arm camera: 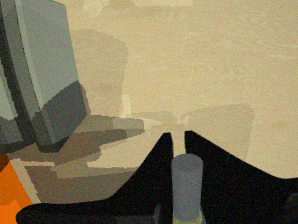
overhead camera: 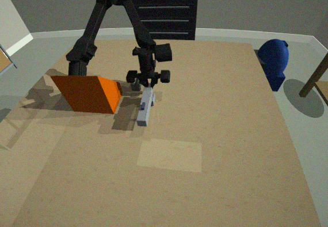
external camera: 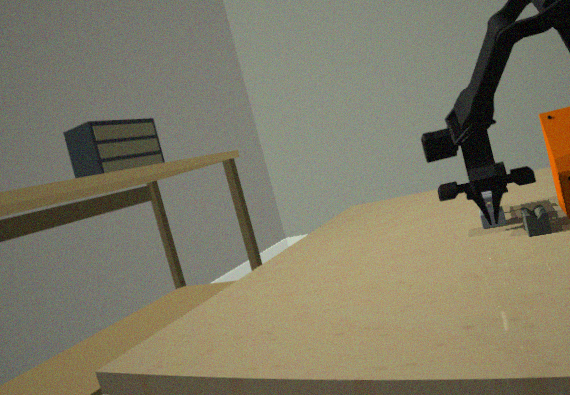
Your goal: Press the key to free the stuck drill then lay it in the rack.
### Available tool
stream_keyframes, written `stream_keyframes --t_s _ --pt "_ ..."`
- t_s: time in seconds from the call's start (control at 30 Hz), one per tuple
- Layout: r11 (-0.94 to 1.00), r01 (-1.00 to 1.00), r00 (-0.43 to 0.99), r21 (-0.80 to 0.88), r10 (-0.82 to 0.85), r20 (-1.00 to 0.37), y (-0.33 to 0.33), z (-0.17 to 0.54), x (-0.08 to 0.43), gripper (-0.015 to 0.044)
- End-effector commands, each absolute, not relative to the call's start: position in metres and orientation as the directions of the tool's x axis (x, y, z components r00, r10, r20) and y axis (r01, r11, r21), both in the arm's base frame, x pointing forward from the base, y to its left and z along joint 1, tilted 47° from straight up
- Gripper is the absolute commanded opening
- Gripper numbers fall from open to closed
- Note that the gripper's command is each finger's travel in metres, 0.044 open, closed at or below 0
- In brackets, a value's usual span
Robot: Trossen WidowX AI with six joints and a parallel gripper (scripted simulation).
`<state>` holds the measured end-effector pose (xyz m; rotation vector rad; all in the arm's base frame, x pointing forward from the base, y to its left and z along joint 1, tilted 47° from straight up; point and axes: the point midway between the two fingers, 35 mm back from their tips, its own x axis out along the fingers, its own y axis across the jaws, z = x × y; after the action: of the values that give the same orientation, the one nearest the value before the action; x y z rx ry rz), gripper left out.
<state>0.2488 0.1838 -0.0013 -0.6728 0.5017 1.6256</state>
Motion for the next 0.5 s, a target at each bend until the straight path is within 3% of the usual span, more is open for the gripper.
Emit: stream_keyframes --t_s 0.0,0.47 --pt "-0.160 -0.986 -0.086 -0.048 0.732 -0.676 0.187 0.003 0.248 0.0000" --pt "-0.160 -0.986 -0.086 -0.048 0.733 -0.675 0.203 0.019 0.245 0.0000"
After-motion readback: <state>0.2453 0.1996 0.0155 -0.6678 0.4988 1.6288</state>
